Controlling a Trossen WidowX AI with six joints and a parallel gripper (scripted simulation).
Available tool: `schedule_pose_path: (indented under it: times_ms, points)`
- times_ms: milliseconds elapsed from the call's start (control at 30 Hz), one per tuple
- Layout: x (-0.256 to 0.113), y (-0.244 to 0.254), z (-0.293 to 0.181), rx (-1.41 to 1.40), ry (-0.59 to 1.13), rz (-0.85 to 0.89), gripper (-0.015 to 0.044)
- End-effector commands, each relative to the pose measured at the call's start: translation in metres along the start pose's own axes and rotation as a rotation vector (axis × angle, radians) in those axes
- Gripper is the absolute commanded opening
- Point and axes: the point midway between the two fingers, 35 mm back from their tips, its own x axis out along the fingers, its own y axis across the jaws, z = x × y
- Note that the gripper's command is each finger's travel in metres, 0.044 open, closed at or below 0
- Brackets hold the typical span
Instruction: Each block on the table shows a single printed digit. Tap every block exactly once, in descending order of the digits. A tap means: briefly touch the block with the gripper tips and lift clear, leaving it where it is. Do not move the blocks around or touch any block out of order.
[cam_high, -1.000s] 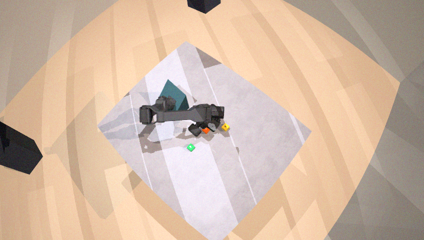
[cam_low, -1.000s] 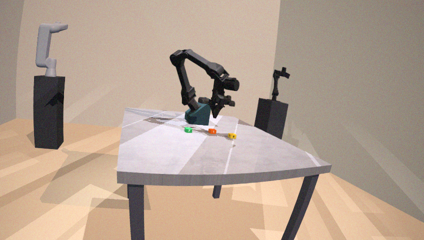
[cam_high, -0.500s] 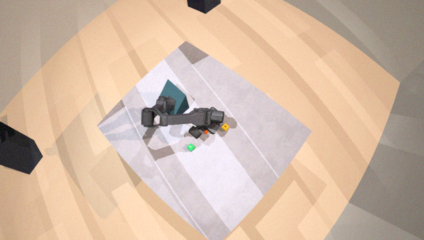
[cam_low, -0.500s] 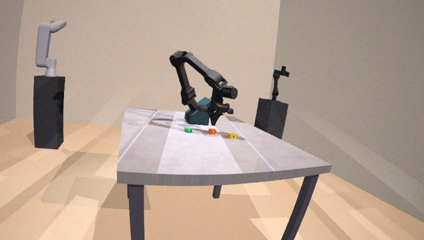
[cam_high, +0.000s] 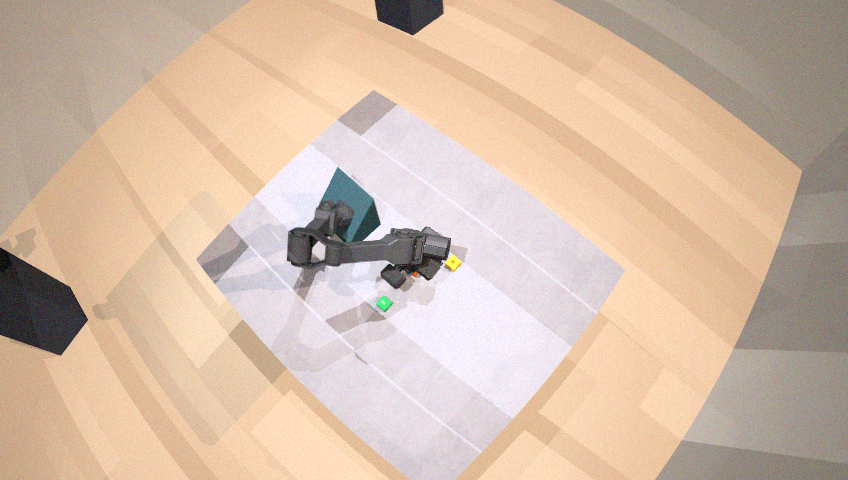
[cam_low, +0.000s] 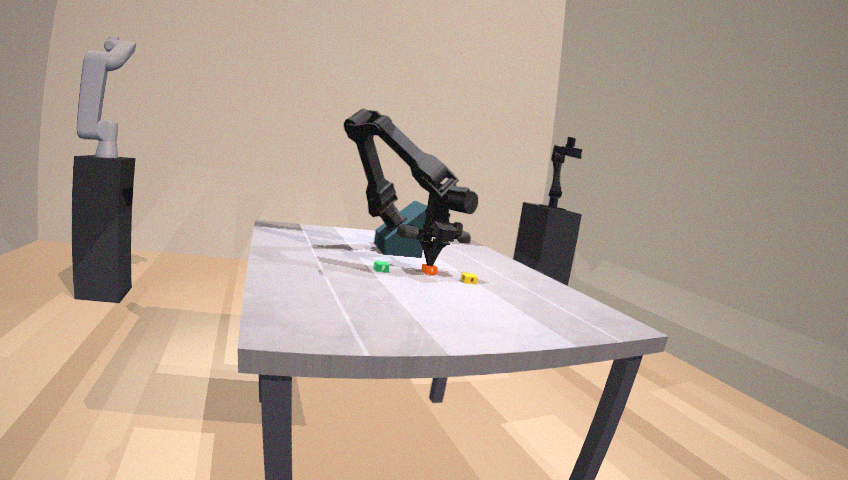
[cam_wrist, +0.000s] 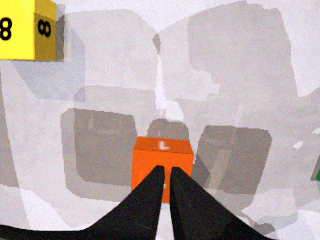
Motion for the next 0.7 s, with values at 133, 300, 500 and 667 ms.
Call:
schedule_pose_path:
  times_ms: [133,300,500,667]
  points:
    - [-0.001,0.000,0.000,-0.003,0.000,-0.002,0.0020]
    - [-0.026,0.000,-0.003,-0.010,0.005,-0.007,0.0020]
    - [-0.031,0.010,0.001,-0.015,0.004,0.003,0.0099]
    - [-0.060,0.069,0.010,-0.044,0.004,0.048,0.0230]
